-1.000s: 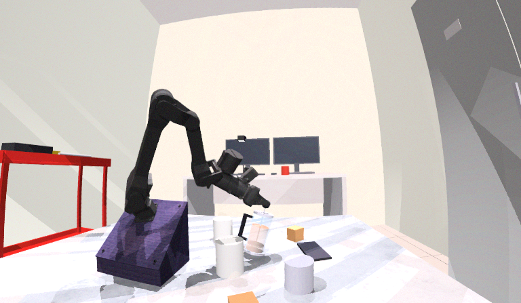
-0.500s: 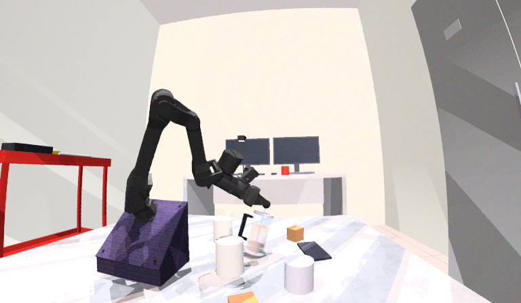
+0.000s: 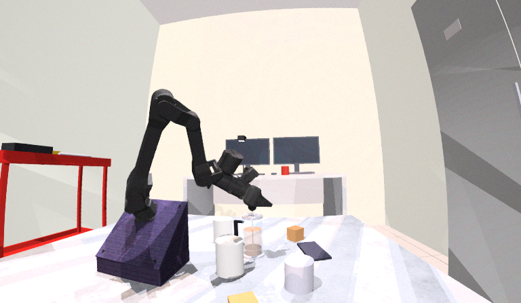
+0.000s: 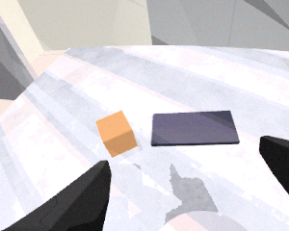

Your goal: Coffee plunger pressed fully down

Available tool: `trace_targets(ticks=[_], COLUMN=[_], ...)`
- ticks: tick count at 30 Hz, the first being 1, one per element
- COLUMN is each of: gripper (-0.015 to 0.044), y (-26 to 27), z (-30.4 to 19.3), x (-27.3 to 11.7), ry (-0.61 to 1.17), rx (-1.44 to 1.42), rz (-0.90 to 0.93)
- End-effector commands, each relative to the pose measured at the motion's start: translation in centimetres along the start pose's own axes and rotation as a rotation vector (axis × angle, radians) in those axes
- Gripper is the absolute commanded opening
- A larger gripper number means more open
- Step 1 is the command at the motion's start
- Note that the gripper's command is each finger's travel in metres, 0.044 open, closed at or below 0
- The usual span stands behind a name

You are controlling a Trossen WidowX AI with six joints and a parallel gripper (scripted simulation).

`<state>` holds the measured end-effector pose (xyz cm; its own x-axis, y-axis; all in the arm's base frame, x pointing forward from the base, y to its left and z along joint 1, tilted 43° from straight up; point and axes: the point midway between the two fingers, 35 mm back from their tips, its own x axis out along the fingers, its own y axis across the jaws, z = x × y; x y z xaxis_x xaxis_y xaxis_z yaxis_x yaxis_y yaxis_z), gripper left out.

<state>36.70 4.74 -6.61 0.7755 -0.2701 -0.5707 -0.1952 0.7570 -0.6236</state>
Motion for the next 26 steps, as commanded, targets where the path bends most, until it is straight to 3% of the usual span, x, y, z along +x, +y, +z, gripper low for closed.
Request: trace_targets(ticks=[1,11,26], gripper=[0.0440,0.0440,0.0440], y=[0.0,0.0,0.0], z=[0.3,4.1,4.1], x=[-0.4,-7.8,-7.9], ry=[0.004,0.022,0.022], rx=[0.000,-0.010,-0.010], rz=[0.001,0.005,0.005])
